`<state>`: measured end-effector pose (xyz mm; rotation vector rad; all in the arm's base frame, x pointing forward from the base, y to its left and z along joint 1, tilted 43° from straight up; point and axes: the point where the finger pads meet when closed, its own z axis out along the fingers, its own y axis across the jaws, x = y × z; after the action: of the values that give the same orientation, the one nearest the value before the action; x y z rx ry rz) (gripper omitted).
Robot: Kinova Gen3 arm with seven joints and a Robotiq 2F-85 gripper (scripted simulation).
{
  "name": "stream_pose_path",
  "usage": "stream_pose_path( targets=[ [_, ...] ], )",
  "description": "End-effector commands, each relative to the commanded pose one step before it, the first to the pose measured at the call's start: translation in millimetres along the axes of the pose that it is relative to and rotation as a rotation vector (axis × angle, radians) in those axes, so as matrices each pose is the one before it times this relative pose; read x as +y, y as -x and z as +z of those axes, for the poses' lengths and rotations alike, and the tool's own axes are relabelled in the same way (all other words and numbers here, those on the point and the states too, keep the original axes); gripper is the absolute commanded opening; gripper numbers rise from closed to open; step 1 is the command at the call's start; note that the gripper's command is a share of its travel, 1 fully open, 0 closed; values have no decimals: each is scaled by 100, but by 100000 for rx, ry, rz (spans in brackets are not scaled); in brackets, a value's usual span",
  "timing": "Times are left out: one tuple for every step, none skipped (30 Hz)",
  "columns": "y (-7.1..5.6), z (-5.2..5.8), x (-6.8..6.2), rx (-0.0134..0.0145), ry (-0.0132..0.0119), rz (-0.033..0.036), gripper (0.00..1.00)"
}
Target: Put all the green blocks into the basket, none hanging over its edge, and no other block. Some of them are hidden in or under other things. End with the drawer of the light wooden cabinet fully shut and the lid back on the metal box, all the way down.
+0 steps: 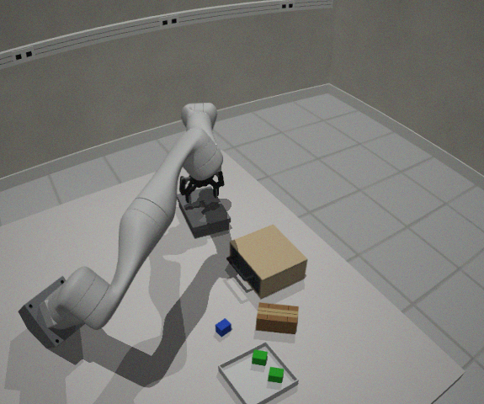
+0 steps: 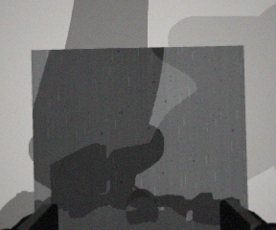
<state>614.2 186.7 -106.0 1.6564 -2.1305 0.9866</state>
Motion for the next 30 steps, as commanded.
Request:
stream_pose_path(
  targets=[
    [-1, -1002, -394, -379, -723, 997, 100],
    [0, 0, 0, 0, 0, 0, 100],
    [24, -84, 118, 142, 111, -156, 100],
    [-12, -281, -51, -62, -46, 68, 100],
    [-14, -307, -59, -72, -53, 79, 100],
    [-9, -298, -34, -43, -30, 47, 100],
    [-1, -276, 0, -1, 2, 1, 100],
    [-1, -290, 0, -1, 2, 1, 100],
    [-2, -303, 1, -1, 3, 1, 100],
    [-1, -313, 0, 0, 2, 2, 100],
    [-1, -323, 0, -1, 3, 2, 100],
    [-2, -332, 1, -1, 3, -222, 100],
    [-2, -337, 0, 0, 3, -375, 100],
    [-2, -343, 0, -1, 3, -201, 100],
    [24, -375, 19, -24, -35, 30, 100],
    [20, -373, 16, -21, -30, 33, 100],
    [14, -365, 11, -15, -21, -112, 100],
    [0, 0, 0, 0, 0, 0, 100],
    [0, 0, 0, 0, 0, 0, 100],
    [-40, -167, 49, 185, 187, 430, 100],
    [-13, -388, -38, -54, -33, -395, 100],
    [-14, -387, -42, -58, -37, -236, 100],
    [45, -403, 26, -62, -83, 3, 100],
    [33, -366, 27, -33, -50, 73, 100],
    [16, -337, 14, -17, -24, -94, 100],
    [4, -313, 5, -5, -5, -131, 100],
    [1, -281, 13, 18, 17, -27, 100],
    [0, -258, 15, 29, 25, 21, 100],
    [-2, -249, 12, 25, 24, -8, 100],
    [-2, -237, 9, 23, 22, -39, 100]
  ],
)
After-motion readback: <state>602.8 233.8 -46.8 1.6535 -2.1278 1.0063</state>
